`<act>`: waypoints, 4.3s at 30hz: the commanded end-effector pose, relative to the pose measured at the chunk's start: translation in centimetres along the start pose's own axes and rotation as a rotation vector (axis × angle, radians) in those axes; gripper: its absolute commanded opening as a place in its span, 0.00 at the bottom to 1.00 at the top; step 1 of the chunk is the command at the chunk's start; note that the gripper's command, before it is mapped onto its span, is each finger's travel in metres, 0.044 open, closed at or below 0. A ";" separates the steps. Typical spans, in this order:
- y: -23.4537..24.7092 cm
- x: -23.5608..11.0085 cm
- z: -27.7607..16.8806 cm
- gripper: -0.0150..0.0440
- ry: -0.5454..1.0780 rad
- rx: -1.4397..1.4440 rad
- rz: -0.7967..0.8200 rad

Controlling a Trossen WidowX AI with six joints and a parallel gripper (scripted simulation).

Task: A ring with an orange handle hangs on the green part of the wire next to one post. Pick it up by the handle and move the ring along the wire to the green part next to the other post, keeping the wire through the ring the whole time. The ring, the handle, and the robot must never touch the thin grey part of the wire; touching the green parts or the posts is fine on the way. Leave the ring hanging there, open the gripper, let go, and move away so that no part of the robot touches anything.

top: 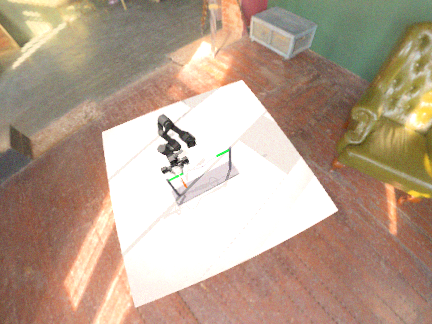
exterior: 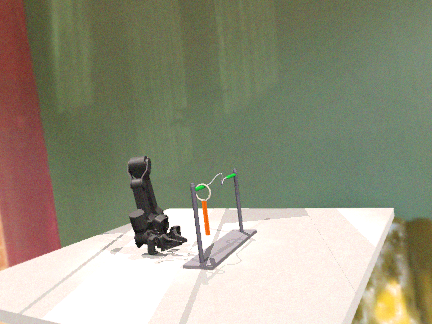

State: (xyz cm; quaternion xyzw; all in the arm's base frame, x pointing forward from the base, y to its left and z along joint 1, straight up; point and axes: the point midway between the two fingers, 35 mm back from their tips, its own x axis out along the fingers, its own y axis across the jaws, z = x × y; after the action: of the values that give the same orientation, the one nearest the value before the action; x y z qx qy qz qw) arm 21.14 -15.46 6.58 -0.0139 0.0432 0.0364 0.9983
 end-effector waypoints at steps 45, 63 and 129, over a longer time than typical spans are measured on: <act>0.1 8.4 5.4 0.53 -0.009 0.007 0.020; 0.3 11.2 5.5 0.53 -0.013 0.007 0.020; 0.4 12.4 7.4 0.00 -0.016 0.006 0.021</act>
State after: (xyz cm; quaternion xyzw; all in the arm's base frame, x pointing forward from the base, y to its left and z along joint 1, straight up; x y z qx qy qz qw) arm 34.04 -13.90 12.66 -0.0104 0.0355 0.0469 0.9982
